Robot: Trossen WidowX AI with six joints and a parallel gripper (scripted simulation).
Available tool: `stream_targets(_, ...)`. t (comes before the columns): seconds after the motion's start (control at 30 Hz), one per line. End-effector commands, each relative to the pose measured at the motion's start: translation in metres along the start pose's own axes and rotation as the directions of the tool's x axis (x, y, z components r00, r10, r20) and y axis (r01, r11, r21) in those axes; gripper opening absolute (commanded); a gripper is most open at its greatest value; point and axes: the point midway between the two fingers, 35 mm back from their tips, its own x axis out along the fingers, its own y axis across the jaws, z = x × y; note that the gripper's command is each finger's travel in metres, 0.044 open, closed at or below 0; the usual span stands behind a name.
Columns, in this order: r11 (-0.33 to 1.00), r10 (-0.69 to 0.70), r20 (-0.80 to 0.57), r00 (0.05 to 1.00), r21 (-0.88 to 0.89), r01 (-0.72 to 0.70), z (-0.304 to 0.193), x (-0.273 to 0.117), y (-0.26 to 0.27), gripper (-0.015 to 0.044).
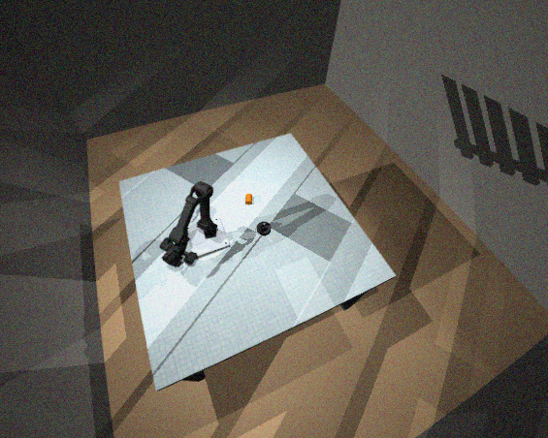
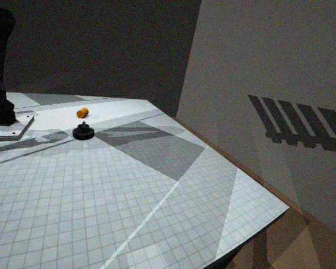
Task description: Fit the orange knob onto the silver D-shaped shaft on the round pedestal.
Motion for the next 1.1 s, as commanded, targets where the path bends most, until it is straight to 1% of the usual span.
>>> stream_targets(0.0, 1.0, 0.0, 0.002, 1.0, -0.003, 0.0, 0.001, -0.001, 0.001, 0.0426)
stream_targets(0.03, 1.0, 0.001, 0.007, 1.0, -0.01, 0.0, 0.002, -0.002, 0.003, 0.044)
stream_targets(0.13, 0.998, 0.005, 0.046, 0.999, -0.064, -0.002, 0.013, -0.014, 0.018, 0.044)
stream_targets(0.3, 0.983, 0.036, 0.136, 0.99, -0.182, -0.011, 0.032, -0.045, 0.058, 0.044)
stream_targets(0.47, 0.967, 0.102, 0.252, 0.962, -0.252, -0.036, 0.042, -0.089, 0.109, 0.044)
stream_targets(0.6, 0.946, 0.174, 0.318, 0.932, -0.315, -0.069, 0.037, -0.123, 0.149, 0.044)
stream_targets(0.7, 0.919, 0.245, 0.348, 0.905, -0.38, -0.102, 0.024, -0.153, 0.181, 0.044)
stream_targets(0.83, 0.869, 0.351, 0.369, 0.861, -0.471, -0.152, -0.005, -0.194, 0.221, 0.044)
stream_targets(1.07, 0.737, 0.523, 0.326, 0.787, -0.638, -0.225, -0.084, -0.254, 0.272, 0.044)
